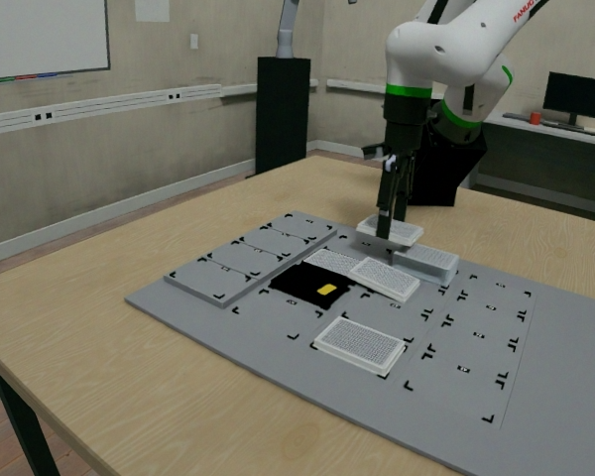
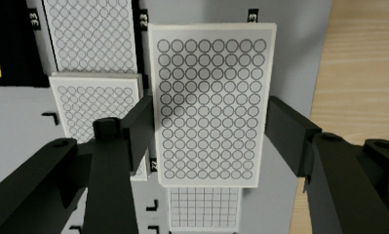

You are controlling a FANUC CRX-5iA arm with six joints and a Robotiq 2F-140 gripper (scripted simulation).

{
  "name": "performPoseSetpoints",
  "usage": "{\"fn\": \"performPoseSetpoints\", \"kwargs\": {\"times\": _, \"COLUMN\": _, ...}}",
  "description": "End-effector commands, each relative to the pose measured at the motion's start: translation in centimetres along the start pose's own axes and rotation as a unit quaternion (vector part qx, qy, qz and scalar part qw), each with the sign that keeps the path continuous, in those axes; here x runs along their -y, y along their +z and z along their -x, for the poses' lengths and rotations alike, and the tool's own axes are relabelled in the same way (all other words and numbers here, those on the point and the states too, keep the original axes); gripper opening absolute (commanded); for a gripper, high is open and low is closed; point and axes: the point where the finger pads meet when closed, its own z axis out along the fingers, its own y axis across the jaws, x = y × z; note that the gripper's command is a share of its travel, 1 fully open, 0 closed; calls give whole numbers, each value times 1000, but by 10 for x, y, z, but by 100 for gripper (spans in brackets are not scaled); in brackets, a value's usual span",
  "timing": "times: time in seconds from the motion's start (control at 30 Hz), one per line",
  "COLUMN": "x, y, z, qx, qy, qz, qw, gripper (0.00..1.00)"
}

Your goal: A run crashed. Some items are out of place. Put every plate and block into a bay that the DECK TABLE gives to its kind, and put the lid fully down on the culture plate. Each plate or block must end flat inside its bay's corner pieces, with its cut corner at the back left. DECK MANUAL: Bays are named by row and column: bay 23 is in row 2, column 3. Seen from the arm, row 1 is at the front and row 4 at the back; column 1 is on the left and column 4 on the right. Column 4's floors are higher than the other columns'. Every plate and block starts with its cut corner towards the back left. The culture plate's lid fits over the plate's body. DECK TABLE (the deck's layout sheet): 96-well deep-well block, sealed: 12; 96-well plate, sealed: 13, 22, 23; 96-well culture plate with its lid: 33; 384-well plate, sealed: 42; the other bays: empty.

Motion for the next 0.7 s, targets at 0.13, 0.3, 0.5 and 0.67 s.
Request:
{"fn": "performPoseSetpoints", "kwargs": {"times": 0.13, "x": 1, "y": 0, "z": -19, "qx": 1, "qy": 0, "qz": 0, "qw": 1000, "gripper": 10}}
{"fn": "performPoseSetpoints", "kwargs": {"times": 0.3, "x": 1, "y": 0, "z": -27, "qx": 1, "qy": 0, "qz": 0, "qw": 1000, "gripper": 10}}
{"fn": "performPoseSetpoints", "kwargs": {"times": 0.5, "x": 1, "y": 0, "z": -43, "qx": 1, "qy": 0, "qz": 0, "qw": 1000, "gripper": 10}}
{"fn": "performPoseSetpoints", "kwargs": {"times": 0.67, "x": 1, "y": 0, "z": -57, "qx": 1, "qy": 0, "qz": 0, "qw": 1000, "gripper": 10}}
